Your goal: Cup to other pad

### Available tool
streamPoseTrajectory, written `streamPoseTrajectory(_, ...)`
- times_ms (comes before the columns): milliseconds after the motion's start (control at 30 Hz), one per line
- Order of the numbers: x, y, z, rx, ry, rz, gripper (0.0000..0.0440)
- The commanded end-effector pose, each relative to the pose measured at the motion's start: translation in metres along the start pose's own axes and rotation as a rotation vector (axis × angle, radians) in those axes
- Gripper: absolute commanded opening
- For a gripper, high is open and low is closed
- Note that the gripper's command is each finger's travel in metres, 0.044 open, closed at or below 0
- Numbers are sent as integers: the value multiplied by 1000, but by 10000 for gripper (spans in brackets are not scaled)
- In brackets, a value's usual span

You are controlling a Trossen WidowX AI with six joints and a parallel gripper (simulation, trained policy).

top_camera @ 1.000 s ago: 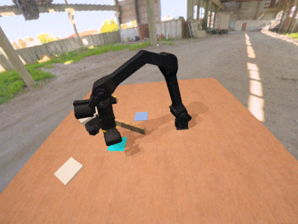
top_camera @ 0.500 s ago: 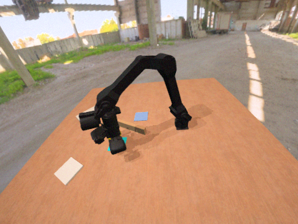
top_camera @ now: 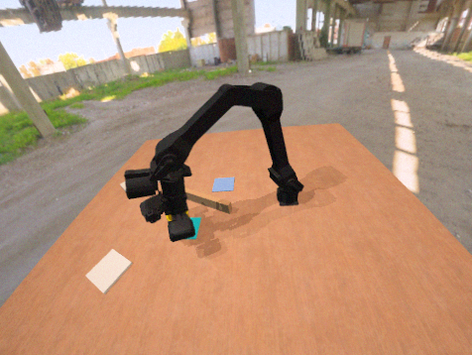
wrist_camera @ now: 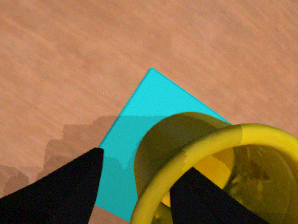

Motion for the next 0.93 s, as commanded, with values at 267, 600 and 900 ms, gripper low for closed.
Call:
streamPoseTrajectory(267, 27, -9, 0, -16, 37, -45, 178)
streamPoseTrajectory(600, 59, -13, -3, -46, 54, -112, 225)
streamPoseTrajectory(900, 86, -12, -11, -81, 49, -169, 416)
Point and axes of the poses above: the point midway between the two fingers, 35 mm back from their tips, its own x axis back along the fingers, its own z axis across the jaws, y = z × x, the point moved 7 cm from there along x, back along the fingers, and after that the axes turned 3 degrees about x, right-handed, at the moved point
